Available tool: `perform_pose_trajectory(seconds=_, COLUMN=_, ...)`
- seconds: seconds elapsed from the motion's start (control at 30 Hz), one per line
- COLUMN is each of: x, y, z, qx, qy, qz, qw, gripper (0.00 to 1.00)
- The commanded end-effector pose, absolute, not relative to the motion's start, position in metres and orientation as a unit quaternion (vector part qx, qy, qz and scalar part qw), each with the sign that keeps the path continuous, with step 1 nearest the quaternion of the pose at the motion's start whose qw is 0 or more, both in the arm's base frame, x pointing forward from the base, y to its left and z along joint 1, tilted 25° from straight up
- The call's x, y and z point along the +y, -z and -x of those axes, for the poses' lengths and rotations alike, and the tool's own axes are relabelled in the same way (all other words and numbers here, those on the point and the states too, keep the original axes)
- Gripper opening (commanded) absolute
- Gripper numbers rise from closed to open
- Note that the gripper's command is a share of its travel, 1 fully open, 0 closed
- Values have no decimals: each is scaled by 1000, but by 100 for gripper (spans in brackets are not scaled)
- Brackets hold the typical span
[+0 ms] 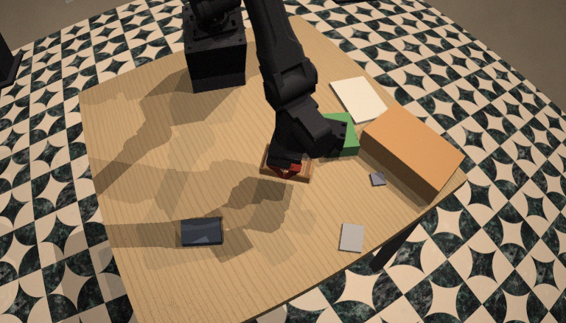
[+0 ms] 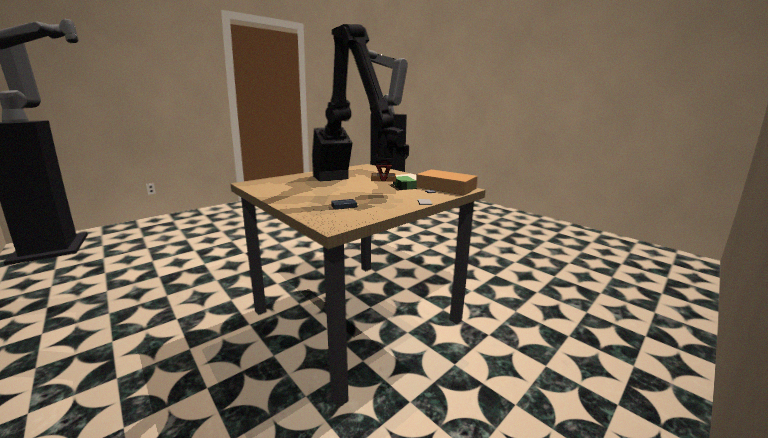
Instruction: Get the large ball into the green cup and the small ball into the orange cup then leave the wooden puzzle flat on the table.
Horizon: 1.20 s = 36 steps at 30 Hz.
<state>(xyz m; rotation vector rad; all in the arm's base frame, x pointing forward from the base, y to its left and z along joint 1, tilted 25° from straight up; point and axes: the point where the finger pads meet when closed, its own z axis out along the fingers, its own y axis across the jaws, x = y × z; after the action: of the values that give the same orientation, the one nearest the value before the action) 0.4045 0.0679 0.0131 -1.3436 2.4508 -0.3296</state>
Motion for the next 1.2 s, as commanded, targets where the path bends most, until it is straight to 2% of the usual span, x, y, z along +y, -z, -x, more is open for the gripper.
perform_pose_trajectory(seconds=0.0, x=64, y=-19, z=-416, qx=860, qy=102, qz=475, qw=156, gripper=69)
perform_pose_trajectory(seconds=0.37, x=63, y=-20, z=-417, qx=864, qy=33, qz=487, qw=122, gripper=69)
perform_pose_trajectory(seconds=0.83, x=74, y=-20, z=-416, qx=879, qy=69, qz=472, qw=6, gripper=69)
perform_pose_trajectory(seconds=1.07, x=68, y=-13, z=-405, qx=882, qy=68, qz=466, qw=-19, gripper=69)
perform_pose_trajectory(seconds=1.17, x=69, y=-17, z=-411, qx=882, qy=72, qz=465, qw=-7, gripper=69)
